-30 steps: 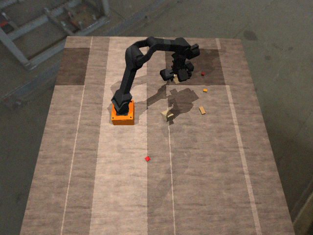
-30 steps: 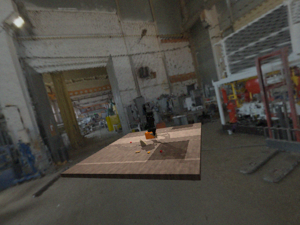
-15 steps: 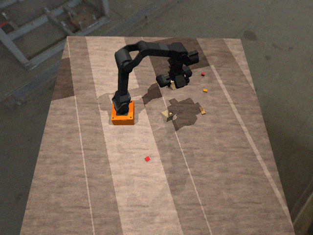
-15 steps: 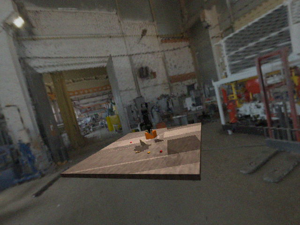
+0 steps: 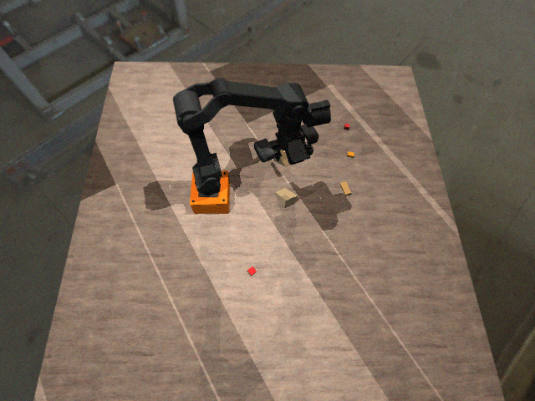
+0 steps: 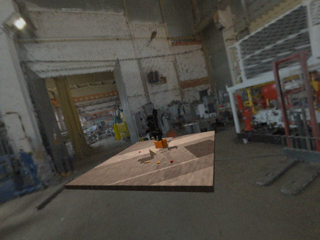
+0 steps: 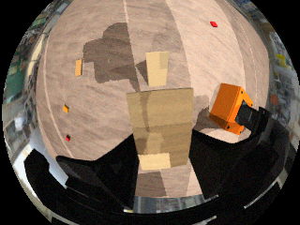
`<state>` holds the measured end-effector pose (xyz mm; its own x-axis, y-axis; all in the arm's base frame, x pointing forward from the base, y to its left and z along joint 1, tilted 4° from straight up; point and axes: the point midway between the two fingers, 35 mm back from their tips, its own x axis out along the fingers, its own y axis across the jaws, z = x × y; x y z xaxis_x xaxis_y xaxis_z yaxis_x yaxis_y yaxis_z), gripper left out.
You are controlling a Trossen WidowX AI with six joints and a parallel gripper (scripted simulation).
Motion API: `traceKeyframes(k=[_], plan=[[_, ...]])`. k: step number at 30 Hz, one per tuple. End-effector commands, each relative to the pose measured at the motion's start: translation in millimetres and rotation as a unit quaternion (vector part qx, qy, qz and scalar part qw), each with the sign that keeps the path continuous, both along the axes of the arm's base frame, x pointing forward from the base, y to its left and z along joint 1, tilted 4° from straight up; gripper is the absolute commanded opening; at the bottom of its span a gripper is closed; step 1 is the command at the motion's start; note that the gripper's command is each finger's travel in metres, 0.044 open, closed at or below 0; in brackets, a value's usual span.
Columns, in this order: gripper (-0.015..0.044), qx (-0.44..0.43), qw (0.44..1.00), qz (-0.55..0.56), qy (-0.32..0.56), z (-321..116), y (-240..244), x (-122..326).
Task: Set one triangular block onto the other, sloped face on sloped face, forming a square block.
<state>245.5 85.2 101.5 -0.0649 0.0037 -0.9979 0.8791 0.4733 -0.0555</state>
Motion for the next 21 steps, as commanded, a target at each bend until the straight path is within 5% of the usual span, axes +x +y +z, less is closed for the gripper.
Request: traceKeyframes(k=[1, 21], plan=[[0.0000, -0.001, 1.000, 0.002, -0.004, 4, -9, -6], [0.0000, -0.003, 1.000, 0.002, -0.004, -71, -41, 0]])
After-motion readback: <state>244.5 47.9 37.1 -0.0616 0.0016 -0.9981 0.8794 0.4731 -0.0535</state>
